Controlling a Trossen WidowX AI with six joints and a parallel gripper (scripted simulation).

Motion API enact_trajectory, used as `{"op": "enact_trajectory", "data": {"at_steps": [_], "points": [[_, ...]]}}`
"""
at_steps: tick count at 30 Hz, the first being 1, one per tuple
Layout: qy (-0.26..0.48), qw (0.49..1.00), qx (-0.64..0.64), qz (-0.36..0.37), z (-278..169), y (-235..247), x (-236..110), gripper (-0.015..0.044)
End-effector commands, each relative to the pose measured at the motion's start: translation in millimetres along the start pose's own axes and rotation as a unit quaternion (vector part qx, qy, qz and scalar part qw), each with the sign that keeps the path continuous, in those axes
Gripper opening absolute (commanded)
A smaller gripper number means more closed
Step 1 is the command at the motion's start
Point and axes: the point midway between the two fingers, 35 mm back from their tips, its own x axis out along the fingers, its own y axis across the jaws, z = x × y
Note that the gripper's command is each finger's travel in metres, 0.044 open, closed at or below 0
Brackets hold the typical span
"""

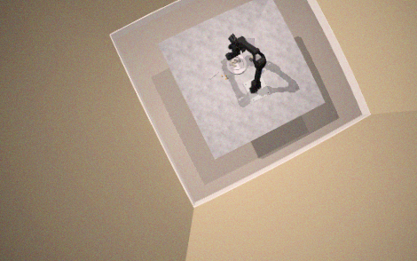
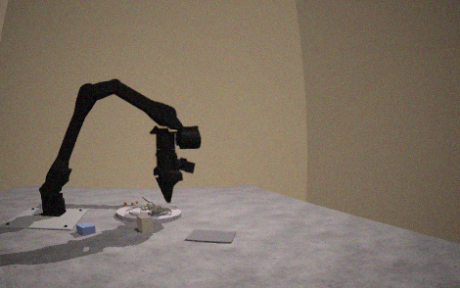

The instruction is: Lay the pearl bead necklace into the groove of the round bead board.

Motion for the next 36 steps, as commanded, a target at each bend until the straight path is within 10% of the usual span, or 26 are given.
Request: {"op": "enact_trajectory", "data": {"at_steps": [1,36], "points": [[0.004,1.0,-0.001,0.0,-0.8,-0.2,9.1,0.012],[0.004,1.0,-0.001,0.0,-1.9,-0.2,22.2,0.0]]}}
